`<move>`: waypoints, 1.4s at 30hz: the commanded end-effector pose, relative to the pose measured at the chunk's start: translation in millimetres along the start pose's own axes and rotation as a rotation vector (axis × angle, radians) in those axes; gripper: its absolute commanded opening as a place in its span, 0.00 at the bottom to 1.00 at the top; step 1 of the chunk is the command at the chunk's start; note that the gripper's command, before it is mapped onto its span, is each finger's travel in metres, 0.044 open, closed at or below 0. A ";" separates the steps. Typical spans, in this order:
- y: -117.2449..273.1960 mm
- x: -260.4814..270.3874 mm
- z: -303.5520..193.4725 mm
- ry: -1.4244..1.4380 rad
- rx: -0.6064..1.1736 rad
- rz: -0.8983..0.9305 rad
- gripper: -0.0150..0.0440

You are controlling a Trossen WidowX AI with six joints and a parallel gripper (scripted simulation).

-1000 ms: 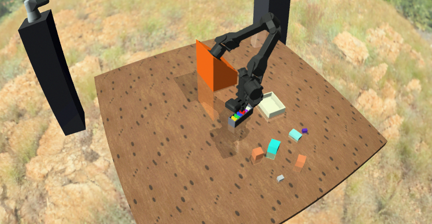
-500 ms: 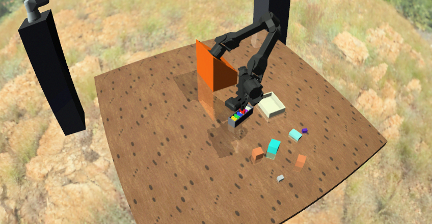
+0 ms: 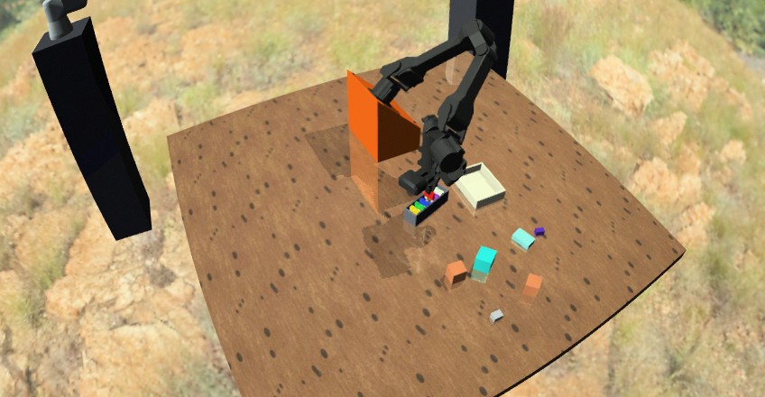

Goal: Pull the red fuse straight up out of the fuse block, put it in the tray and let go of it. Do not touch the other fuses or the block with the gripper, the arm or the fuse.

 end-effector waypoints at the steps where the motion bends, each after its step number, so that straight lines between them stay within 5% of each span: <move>1: 3.7 -0.4 1.0 0.007 -0.001 -0.006 0.25; 42: 34.3 -0.2 0.5 0.004 -0.002 -0.005 0.25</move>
Point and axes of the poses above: the point midway between the two fingers, 35 mm back from their tips, its own y axis back along the fingers, its own x axis across the jaws, z = x × y, the point moved 3 cm from there along y, back along the fingers, and after that the axes turned 14 degrees about y, right-handed, at the moved point
